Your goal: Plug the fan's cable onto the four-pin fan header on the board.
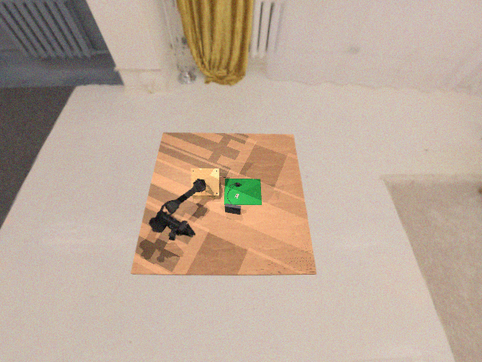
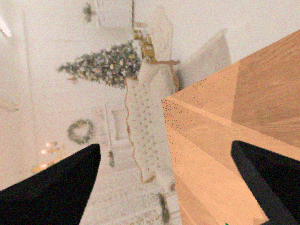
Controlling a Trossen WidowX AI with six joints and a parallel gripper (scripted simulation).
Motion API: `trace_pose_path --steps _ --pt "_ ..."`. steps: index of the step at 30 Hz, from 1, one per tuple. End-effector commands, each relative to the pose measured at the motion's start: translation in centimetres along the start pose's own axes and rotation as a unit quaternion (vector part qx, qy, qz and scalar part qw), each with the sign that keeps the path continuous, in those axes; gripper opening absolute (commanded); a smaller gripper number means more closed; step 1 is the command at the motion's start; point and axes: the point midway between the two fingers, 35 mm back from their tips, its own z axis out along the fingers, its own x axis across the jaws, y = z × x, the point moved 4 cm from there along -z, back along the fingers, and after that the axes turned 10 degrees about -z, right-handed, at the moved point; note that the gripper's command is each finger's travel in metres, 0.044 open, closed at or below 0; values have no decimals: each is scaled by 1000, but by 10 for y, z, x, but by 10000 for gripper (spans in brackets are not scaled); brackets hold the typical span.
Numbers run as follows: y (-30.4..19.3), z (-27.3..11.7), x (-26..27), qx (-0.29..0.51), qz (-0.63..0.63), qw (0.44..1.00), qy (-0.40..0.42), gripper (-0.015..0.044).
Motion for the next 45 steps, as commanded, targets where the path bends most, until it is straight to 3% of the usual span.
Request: trace_pose_path --steps 1,9,24,35,45 --pt "0 0 0 0 0 1000 0 426" --pt "-33 22 42 43 -36 998 10 440" --pt "-187 96 140 204 -273 940 -1 440" --pt "-357 143 154 332 -460 822 -60 440" --pt "-508 156 94 444 -602 651 -128 440"
